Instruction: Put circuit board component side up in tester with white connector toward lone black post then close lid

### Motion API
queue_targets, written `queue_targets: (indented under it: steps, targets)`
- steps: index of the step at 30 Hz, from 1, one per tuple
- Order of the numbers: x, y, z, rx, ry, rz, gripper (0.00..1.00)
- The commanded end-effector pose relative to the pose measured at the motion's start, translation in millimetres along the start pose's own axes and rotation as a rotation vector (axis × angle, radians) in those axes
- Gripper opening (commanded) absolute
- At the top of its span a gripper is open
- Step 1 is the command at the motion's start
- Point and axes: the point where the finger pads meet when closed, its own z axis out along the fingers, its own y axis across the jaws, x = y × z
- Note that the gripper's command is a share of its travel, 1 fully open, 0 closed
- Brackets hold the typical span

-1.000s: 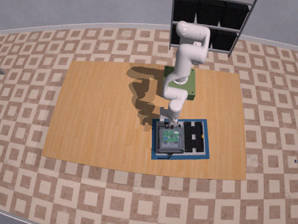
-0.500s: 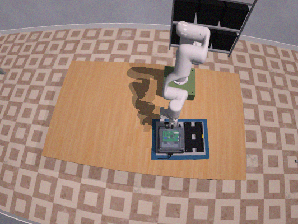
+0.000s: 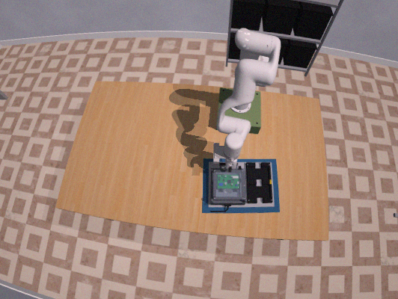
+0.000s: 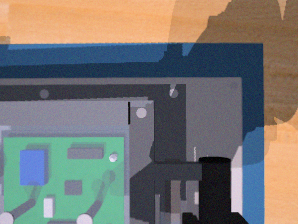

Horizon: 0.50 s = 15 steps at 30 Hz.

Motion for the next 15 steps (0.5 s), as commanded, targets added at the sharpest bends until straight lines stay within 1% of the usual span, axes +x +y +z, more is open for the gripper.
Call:
queue_targets:
  steps: [1,15]
  targets:
    - [0.2,-1.0,-0.5,0.003,0.001,0.000,0.00]
    - [0.2,-1.0,1.5,0.003,0.001,0.000,0.00]
